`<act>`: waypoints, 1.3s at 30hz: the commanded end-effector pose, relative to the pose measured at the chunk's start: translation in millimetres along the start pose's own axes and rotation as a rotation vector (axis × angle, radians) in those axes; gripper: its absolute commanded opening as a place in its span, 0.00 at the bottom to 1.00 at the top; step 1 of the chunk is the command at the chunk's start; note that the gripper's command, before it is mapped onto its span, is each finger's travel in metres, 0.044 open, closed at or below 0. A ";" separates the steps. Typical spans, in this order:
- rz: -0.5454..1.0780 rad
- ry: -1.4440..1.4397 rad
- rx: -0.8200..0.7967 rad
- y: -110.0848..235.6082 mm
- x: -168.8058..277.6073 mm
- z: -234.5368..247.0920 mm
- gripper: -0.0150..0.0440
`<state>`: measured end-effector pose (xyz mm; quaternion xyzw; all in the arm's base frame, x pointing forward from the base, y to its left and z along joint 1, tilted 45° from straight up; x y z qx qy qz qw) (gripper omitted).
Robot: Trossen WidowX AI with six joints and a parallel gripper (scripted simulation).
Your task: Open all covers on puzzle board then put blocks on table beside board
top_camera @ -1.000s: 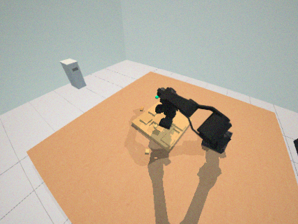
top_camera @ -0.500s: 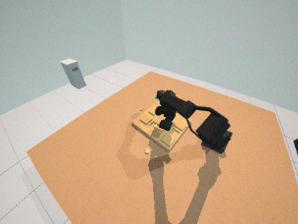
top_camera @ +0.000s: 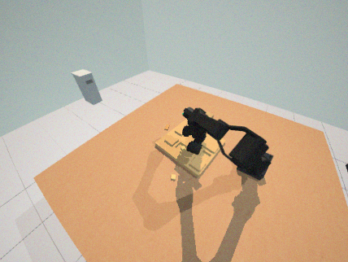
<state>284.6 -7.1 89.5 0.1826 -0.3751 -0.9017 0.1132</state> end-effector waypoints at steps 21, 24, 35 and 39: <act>0.001 0.000 0.000 4.4 -0.2 -0.3 0.39; 0.001 -0.001 0.000 8.2 -0.3 -0.6 0.39; 0.002 -0.002 -0.001 22.6 -0.5 -1.2 0.39; 0.002 -0.002 -0.002 27.6 -0.4 -1.3 0.39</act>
Point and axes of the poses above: the point midway between the two fingers, 35 mm back from their tips, its own y axis back along the fingers, its own z axis across the jaws, x = y × z, the point moved 10 cm from there along y, back along the fingers, and after that the axes turned 14 degrees about y, right-handed, at the moved point
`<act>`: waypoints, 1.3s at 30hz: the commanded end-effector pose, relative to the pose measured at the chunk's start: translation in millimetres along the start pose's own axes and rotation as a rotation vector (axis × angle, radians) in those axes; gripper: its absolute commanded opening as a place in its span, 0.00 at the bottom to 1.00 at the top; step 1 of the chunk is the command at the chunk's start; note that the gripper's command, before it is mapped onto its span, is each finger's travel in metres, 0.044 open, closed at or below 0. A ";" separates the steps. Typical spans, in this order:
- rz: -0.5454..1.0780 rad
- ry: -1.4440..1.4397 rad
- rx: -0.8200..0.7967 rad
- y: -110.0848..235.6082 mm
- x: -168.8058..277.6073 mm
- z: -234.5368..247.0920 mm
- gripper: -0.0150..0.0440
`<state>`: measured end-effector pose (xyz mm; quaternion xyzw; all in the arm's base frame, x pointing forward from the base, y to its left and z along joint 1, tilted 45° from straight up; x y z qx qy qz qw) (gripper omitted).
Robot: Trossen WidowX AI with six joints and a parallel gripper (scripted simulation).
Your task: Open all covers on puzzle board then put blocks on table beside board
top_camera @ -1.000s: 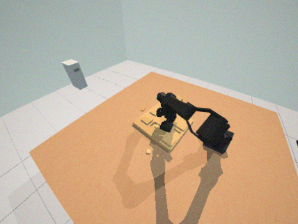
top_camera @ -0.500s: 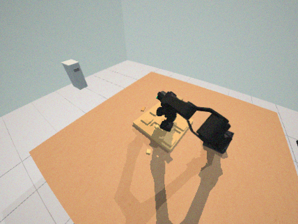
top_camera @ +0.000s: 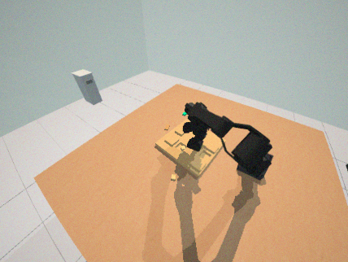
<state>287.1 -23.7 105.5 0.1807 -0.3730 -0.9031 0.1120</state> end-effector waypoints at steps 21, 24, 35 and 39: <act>0.004 0.001 0.003 39.7 -0.2 -0.8 0.39; 0.004 0.001 0.003 47.4 -0.2 -0.9 0.39; 0.006 0.001 0.005 67.8 -2.2 4.6 0.39; 0.008 -0.001 0.011 68.1 -9.4 17.8 0.39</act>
Point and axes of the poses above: the point midway between the two fingers, 35 mm back from their tips, its own y axis back along the fingers, its own z axis across the jaws, x = y × z, the point moved 10 cm from there along y, back along the fingers, and after that the axes turned 14 degrees about y, right-handed, at the moved point
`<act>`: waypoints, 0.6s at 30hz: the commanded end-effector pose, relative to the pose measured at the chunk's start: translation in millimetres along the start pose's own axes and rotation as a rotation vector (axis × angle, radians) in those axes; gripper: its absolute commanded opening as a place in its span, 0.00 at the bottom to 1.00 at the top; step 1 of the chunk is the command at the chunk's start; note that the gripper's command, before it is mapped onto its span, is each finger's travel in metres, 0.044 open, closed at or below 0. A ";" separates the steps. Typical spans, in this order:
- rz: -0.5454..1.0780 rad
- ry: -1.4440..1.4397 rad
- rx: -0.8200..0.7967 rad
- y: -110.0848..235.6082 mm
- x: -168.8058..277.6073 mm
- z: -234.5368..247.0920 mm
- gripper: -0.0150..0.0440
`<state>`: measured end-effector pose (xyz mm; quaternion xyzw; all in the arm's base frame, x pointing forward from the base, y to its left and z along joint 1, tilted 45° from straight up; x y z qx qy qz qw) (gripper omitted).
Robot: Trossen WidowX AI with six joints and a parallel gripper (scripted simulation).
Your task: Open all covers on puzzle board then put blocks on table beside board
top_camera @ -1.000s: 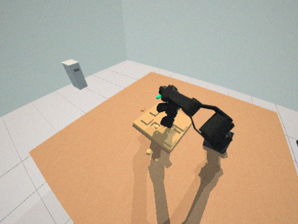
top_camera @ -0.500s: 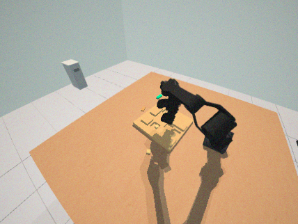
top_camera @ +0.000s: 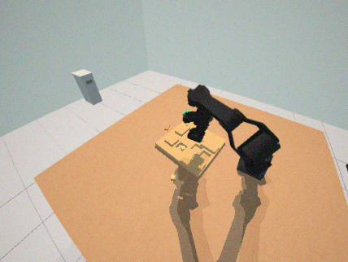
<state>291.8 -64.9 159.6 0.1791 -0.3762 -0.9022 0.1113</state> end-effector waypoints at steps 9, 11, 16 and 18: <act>0.009 0.001 0.015 1.0 -19.5 41.6 0.39; 0.010 0.001 0.017 1.0 -22.0 48.8 0.39; 0.010 0.001 0.020 1.1 -27.5 66.9 0.39; 0.009 0.001 0.021 1.1 -29.3 74.3 0.39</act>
Point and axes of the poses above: the point midway between the two fingers, 35 mm back from their tips, its own y axis back along the fingers, its own z axis across the jaws, x = y × z, the point moved 10 cm from there along y, back along the fingers, and after that the axes turned 14 degrees about y, right-handed, at the moved point
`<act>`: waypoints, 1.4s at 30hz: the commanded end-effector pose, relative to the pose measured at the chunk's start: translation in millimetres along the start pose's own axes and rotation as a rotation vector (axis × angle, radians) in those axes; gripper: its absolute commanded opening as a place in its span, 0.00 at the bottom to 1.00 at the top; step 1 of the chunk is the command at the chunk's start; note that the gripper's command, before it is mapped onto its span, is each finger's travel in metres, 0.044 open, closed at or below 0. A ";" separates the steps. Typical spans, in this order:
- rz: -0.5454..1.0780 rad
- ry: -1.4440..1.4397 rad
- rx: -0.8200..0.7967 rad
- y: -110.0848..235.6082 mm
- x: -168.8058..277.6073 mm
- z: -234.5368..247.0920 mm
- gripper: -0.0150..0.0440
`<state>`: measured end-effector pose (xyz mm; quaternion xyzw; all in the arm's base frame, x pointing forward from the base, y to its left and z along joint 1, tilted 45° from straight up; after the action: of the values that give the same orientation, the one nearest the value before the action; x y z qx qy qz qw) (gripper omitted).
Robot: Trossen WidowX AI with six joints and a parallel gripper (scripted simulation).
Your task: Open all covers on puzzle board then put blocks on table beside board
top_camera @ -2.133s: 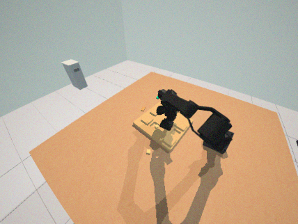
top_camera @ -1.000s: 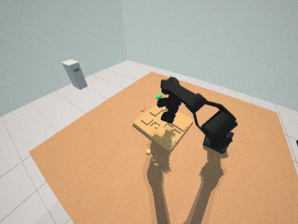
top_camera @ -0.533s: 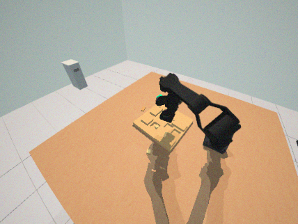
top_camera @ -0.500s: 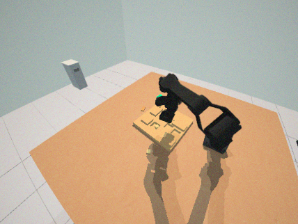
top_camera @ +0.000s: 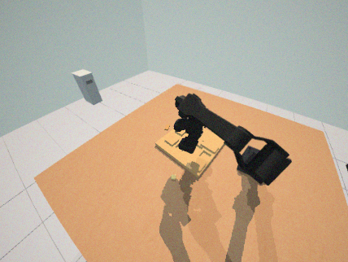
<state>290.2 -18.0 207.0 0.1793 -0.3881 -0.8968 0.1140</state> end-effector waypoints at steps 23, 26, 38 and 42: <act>-0.007 0.001 -0.015 3.0 -10.5 98.9 0.39; -0.008 0.002 -0.020 3.6 -9.4 110.1 0.39; -0.010 0.003 -0.038 6.2 -2.8 144.6 0.39; -0.009 0.004 -0.037 2.2 -3.6 144.3 0.39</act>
<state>235.1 72.8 302.4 0.1815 -0.3727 -0.9030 0.1130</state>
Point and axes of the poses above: the point midway between the two fingers, 35 mm back from their tips, its own y axis back along the fingers, its own z axis across the jaws, x = y × z, the point moved 10 cm from there along y, back along the fingers, and after that the axes turned 14 degrees about y, right-handed, at the moved point
